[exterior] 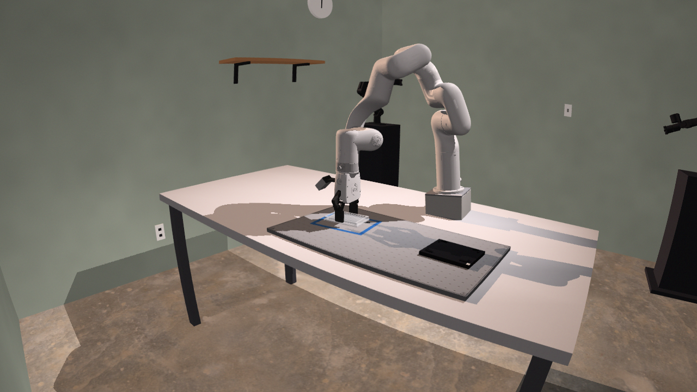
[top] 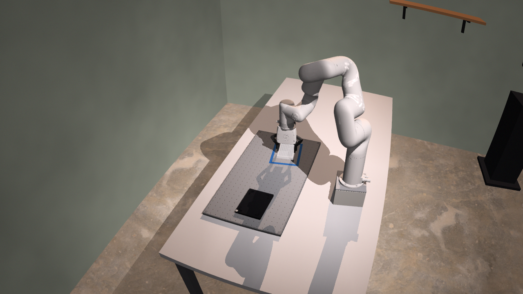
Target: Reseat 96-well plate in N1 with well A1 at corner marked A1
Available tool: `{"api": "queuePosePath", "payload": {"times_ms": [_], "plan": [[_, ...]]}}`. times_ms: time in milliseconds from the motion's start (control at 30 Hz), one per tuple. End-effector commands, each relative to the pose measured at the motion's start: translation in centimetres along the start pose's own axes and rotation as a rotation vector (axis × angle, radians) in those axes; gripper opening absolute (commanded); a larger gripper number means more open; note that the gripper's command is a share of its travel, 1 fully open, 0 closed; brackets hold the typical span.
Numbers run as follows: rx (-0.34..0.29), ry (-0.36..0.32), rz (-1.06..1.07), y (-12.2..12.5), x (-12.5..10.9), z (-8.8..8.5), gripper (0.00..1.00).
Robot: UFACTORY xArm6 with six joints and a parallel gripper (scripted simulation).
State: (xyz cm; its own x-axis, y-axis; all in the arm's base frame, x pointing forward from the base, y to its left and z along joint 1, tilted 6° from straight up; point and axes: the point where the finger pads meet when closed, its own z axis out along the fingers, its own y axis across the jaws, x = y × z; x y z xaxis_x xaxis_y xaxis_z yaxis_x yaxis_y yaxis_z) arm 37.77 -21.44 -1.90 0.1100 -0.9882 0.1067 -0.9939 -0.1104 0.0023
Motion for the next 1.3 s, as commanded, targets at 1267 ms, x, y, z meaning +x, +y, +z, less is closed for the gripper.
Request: {"api": "queuePosePath", "payload": {"times_ms": [1267], "plan": [[0.003,0.002,0.000,-0.13,0.09,0.50,0.00]]}}
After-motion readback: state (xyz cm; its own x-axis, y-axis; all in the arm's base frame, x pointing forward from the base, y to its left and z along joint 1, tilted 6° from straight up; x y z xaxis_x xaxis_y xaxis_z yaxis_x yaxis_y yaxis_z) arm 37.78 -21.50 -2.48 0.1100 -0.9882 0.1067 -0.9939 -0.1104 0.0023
